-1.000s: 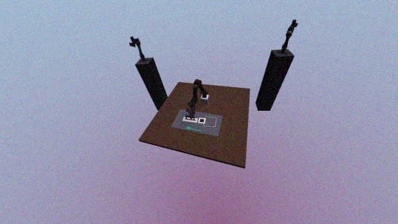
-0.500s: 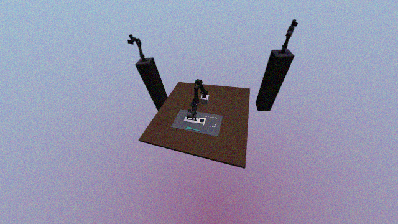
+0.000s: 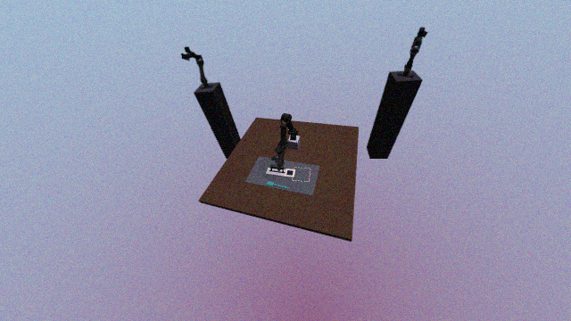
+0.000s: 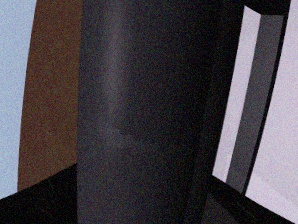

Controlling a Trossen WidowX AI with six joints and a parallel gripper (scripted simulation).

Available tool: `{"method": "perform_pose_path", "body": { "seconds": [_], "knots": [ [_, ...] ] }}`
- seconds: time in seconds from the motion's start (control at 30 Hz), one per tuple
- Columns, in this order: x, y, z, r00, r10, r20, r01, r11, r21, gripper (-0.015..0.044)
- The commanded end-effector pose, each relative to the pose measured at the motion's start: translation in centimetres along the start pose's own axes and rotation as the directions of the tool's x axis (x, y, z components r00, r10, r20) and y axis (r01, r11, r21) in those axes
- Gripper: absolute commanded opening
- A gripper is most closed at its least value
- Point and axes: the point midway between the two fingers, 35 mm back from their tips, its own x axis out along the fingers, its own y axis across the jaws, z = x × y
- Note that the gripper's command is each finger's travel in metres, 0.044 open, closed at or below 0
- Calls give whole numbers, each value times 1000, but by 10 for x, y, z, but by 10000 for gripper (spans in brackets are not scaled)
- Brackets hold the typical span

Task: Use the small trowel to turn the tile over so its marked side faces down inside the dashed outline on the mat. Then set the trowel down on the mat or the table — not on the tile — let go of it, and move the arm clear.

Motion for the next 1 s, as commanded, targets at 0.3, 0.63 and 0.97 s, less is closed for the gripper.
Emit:
{"method": "perform_pose_path", "body": {
  "seconds": [0.3, 0.63, 0.97],
  "knots": [
    [-14, 17, 0, 998, 6, -65, -1, 997, 78, 0],
    [-29, 35, -18, 998, 7, -67, -1, 997, 80, 0],
    [-36, 45, -46, 998, 7, -68, -1, 997, 82, 0]
  ]
}}
